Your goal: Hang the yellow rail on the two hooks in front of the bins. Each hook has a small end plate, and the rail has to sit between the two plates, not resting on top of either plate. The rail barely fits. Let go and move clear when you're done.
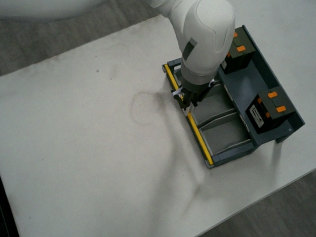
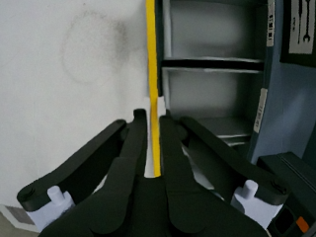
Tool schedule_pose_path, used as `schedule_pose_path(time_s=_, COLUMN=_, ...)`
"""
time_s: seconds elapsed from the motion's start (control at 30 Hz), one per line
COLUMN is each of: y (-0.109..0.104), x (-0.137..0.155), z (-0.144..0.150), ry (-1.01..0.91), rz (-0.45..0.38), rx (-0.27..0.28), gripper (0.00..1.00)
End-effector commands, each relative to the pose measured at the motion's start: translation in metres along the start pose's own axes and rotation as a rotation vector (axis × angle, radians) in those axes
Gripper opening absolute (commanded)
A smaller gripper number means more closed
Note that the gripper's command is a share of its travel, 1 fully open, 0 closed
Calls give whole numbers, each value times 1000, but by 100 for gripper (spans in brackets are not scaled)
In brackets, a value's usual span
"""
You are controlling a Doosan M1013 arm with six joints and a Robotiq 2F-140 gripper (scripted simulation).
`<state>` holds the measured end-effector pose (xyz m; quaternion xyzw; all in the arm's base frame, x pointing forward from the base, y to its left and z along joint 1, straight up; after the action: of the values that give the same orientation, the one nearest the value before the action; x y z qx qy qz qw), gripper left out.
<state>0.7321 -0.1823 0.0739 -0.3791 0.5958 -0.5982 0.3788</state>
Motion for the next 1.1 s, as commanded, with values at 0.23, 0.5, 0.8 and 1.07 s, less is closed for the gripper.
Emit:
schedule_pose_path(time_s=0.23, y=5, x=0, z=-1, ry=2, rz=3, rx=-2, gripper=10)
schedule_pose_path(time_s=0.5, y=6, x=0, z=-1, ry=2, rz=3, rx=-2, gripper=10)
schedule_pose_path(time_s=0.8, y=6, x=0, z=-1, ry=2, rz=3, rx=-2, gripper=10)
schedule_pose_path(time_s=1.07, y=6, x=0, z=-1, ry=2, rz=3, rx=-2, gripper=10)
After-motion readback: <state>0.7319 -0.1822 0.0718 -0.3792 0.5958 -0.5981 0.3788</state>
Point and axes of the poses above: the point where the finger pads meet when closed, its own y axis out along the fingers, its own z axis across the jaws, x = y × z, the point moved 4 cm from there along -y, back along the fingers, and after that the axes turned 10 degrees about y, right-handed, at the moved point
